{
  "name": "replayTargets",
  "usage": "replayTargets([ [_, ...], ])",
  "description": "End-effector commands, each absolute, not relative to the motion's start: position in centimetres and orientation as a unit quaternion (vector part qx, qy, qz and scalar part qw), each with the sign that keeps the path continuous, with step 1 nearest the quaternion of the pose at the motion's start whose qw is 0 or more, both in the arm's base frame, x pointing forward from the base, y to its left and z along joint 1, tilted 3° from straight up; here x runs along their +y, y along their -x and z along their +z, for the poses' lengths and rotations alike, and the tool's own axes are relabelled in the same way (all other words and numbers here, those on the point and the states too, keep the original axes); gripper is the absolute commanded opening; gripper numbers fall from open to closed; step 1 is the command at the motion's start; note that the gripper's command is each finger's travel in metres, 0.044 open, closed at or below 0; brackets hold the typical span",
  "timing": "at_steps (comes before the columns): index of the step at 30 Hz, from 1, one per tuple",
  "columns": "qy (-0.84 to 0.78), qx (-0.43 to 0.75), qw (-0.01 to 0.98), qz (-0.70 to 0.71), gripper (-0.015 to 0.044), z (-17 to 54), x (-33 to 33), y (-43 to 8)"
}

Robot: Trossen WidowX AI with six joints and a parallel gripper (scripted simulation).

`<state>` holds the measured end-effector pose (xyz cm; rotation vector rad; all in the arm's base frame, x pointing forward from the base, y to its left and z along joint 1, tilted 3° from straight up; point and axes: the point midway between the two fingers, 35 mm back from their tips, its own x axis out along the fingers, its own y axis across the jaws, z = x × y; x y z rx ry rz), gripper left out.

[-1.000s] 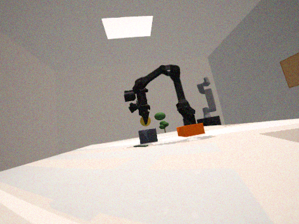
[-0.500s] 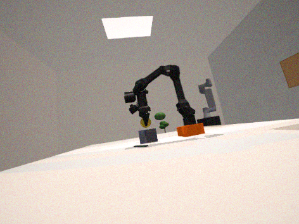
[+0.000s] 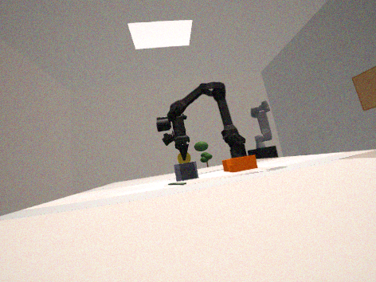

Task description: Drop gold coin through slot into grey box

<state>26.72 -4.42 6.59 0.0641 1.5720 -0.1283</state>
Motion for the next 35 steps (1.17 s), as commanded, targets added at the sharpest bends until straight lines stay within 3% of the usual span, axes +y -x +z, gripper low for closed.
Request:
replayTargets([
  [1, -0.029, 0.706, 0.705, -0.058, 0.0105, 6.7, -4.4, -26.8],
  [3, -0.029, 0.706, 0.705, -0.058, 0.0158, 6.7, -4.4, -26.8],
  [12, -0.029, 0.706, 0.705, -0.058, 0.0161, 6.7, -4.4, -26.8],
  [23, -0.029, 0.708, 0.703, -0.057, 0.044, 10.6, -4.2, -26.6],
  [35, -0.028, 0.71, 0.702, -0.056, 0.044, 12.9, -4.1, -26.3],
])
